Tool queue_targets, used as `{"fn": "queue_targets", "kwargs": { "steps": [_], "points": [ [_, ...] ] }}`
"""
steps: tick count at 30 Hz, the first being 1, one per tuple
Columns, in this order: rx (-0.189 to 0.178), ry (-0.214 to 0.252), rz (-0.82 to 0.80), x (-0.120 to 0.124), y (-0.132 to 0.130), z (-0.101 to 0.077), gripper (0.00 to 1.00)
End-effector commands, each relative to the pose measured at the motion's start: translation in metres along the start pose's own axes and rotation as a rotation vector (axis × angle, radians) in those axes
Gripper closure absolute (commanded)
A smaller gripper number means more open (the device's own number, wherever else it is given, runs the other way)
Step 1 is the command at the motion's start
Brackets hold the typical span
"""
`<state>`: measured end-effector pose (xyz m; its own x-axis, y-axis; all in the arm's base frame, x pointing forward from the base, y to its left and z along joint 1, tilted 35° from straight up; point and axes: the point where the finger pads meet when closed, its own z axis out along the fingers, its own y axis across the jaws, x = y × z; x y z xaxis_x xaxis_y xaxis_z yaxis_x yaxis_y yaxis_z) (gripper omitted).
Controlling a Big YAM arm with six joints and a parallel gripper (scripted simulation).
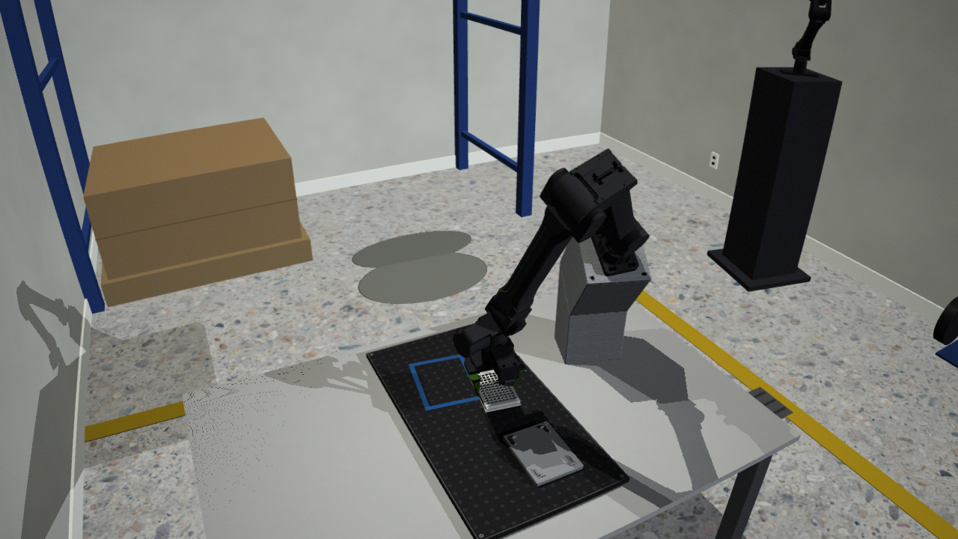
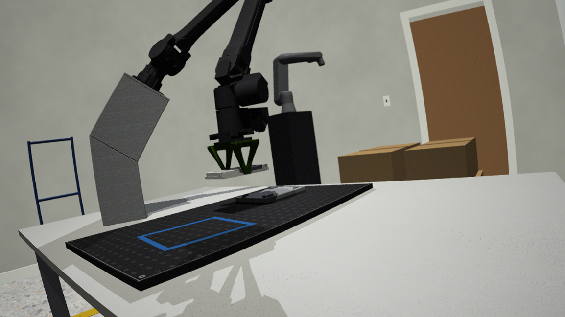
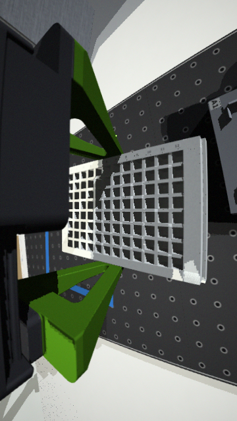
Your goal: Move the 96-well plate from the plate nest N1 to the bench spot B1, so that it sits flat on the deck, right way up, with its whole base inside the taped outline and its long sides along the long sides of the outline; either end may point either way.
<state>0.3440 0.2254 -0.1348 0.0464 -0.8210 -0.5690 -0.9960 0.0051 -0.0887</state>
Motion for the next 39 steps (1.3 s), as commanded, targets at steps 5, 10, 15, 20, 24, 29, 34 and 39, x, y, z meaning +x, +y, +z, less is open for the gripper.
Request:
{"fn": "queue_targets", "kwargs": {
  "steps": [5,10,15,20,24,29,34,39],
  "points": [
    [0.004,0.003,-0.006,0.027,-0.012,-0.002,1.0],
    [0.004,0.003,-0.006,0.04,-0.018,-0.002,1.0],
    [0.005,0.002,-0.005,0.055,-0.024,-0.001,1.0],
    [0.005,0.002,-0.005,0.07,-0.031,-0.001,1.0],
    [0.005,0.002,-0.005,0.076,-0.034,-0.001,1.0],
    [0.006,0.001,-0.005,0.092,-0.041,-0.001,1.0],
    [0.008,0.001,-0.005,0.107,-0.048,0.0,1.0],
    [0.009,0.0,-0.005,0.119,-0.054,0.0,1.0]
  ]
}}
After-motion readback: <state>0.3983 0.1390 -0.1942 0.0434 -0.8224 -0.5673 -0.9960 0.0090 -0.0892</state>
